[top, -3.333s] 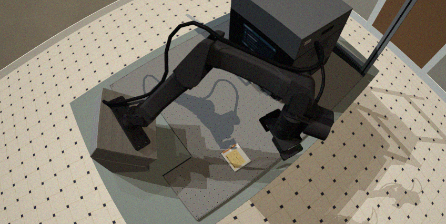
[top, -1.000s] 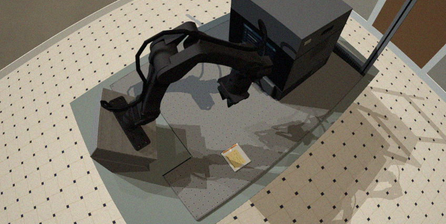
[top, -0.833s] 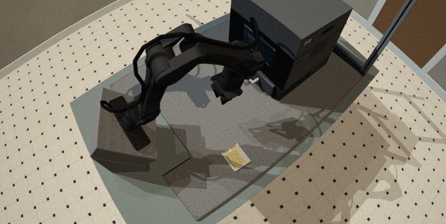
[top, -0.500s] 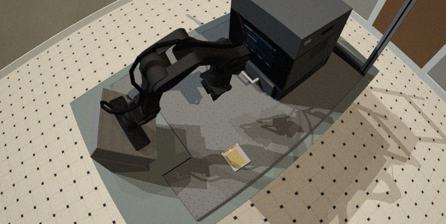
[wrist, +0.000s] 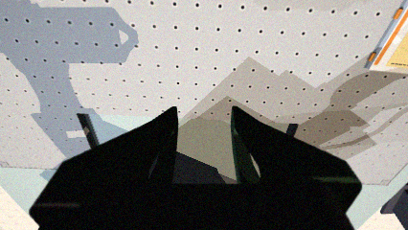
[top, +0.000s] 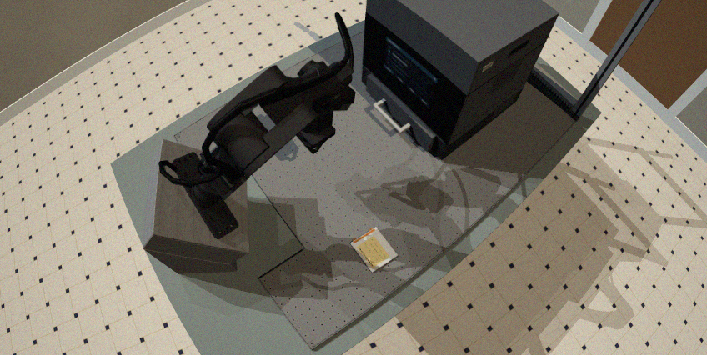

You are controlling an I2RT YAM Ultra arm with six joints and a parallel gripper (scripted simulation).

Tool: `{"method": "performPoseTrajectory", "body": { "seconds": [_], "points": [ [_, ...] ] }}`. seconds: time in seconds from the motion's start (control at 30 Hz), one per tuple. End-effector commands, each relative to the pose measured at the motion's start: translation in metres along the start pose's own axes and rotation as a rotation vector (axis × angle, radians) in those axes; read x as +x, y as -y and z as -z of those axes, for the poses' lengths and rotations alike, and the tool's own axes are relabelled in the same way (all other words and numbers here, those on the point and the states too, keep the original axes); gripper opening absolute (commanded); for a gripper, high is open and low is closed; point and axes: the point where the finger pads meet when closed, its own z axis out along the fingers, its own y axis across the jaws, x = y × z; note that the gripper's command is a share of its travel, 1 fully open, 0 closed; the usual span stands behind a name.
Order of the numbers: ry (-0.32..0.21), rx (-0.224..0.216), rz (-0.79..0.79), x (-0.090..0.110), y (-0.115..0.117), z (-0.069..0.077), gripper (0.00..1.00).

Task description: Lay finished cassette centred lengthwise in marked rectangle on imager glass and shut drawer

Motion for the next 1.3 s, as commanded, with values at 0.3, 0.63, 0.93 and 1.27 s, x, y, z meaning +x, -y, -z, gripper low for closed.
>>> {"method": "performPoseTrajectory", "body": {
  "seconds": [0.3,0.63,0.93,1.27],
  "points": [
    [0.1,0.015,-0.067,-0.014,-0.014,0.01,0.35],
    [0.099,0.015,-0.065,-0.014,-0.014,0.01,0.35],
    [0.099,0.014,-0.064,-0.014,-0.014,0.01,0.35],
    [0.099,0.014,-0.064,-0.014,-0.014,0.01,0.35]
  ]
}}
